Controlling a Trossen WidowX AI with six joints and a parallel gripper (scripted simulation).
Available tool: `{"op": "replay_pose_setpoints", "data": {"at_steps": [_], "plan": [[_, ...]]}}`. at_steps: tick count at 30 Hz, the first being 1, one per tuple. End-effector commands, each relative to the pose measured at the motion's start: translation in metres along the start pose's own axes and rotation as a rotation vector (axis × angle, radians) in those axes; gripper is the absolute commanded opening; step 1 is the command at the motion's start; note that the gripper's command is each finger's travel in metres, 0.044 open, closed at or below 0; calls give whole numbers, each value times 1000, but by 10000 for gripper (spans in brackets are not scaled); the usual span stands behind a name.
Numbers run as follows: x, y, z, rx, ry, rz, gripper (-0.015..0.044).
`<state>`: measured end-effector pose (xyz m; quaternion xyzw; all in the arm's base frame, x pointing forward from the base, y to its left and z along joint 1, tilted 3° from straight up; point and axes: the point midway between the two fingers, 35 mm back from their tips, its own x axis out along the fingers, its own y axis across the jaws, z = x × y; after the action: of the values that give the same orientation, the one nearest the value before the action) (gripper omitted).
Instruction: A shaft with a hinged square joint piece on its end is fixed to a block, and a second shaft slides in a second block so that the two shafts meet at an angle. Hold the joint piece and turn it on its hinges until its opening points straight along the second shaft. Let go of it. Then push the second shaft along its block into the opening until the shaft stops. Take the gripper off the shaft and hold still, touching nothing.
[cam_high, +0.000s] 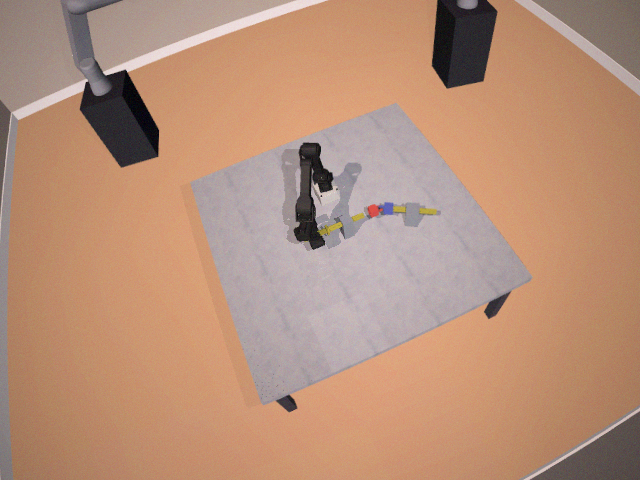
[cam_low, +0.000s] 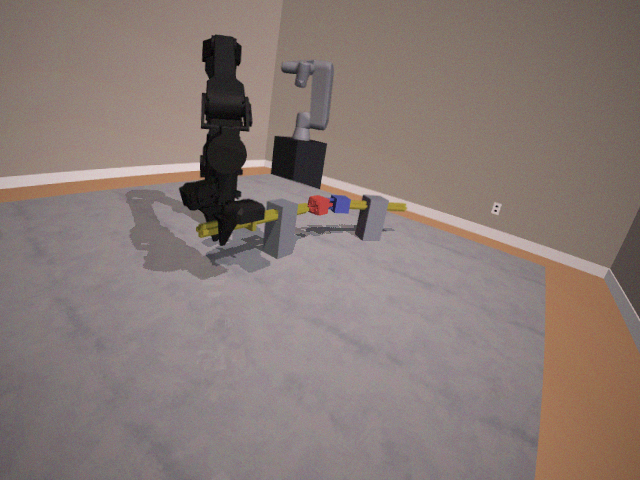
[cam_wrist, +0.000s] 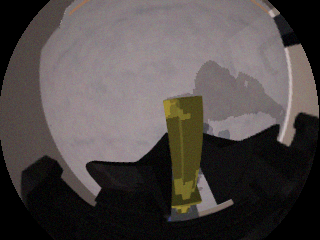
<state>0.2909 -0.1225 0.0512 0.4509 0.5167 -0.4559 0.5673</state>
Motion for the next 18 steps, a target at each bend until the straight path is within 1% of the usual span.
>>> {"op": "replay_pose_setpoints", "data": {"at_steps": [1, 18], "plan": [[0, 0, -7, 3, 1, 2, 0], [0, 0, -32, 4, 3, 1, 0]]}}
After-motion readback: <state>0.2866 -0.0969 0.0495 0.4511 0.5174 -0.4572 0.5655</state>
